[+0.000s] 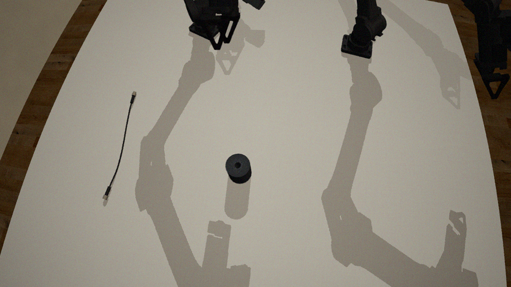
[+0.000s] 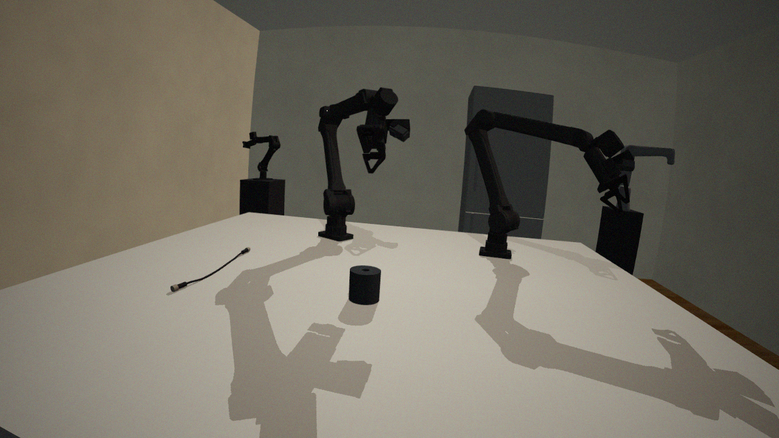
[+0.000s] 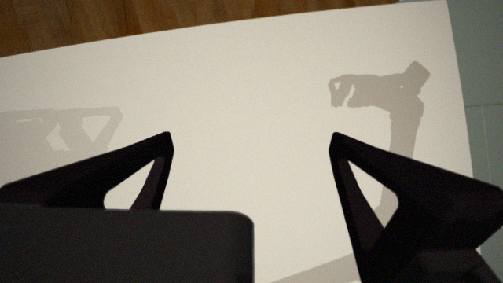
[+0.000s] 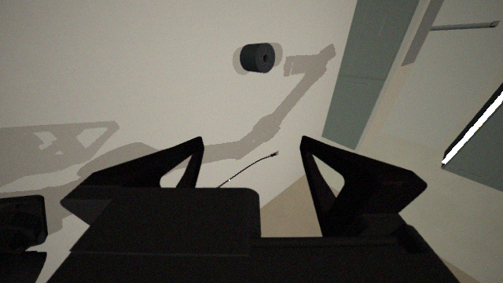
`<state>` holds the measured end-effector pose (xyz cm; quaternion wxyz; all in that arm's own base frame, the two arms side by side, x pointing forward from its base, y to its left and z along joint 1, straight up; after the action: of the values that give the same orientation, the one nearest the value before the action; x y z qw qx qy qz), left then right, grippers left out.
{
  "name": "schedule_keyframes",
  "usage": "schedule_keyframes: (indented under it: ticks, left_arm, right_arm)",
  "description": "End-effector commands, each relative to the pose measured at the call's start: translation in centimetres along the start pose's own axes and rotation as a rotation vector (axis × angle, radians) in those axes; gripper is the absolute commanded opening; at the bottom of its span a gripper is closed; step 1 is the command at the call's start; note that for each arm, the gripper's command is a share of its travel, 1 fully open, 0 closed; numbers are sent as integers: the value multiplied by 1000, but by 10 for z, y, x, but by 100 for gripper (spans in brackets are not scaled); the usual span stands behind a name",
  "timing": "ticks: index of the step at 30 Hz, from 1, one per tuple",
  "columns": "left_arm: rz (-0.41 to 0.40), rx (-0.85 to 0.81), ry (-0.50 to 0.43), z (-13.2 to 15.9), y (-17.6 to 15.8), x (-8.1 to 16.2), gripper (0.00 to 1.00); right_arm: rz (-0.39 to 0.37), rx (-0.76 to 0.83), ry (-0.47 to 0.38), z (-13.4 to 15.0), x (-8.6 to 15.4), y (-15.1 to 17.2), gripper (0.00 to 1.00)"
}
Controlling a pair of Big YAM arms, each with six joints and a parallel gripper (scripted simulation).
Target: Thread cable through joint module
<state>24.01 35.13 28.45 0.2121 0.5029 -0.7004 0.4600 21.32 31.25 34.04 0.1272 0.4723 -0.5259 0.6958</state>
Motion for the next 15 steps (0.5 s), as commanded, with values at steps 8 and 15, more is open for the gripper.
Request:
schedule_keyframes:
  ticks: [8,15]
  left_arm:
    - [254,-297,-146,-2,-116,35,100]
    - [383,-450,-181,28,-173,47,100]
  right_arm:
    - [-90,-302,17,-20,-24,-63,96]
    - [-175,-446,51,-30,-62,-82,96]
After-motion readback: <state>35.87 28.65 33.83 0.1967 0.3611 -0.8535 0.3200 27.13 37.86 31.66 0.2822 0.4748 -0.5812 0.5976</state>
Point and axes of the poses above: on each arm, the point where the finger pads meet when closed, its own x axis back along the fingers, its own y axis across the jaws, z = x × y, the point moved 4 cm from there along x, back along the fingers, and after that the axes turned 5 degrees about x, right-handed, at the moved point
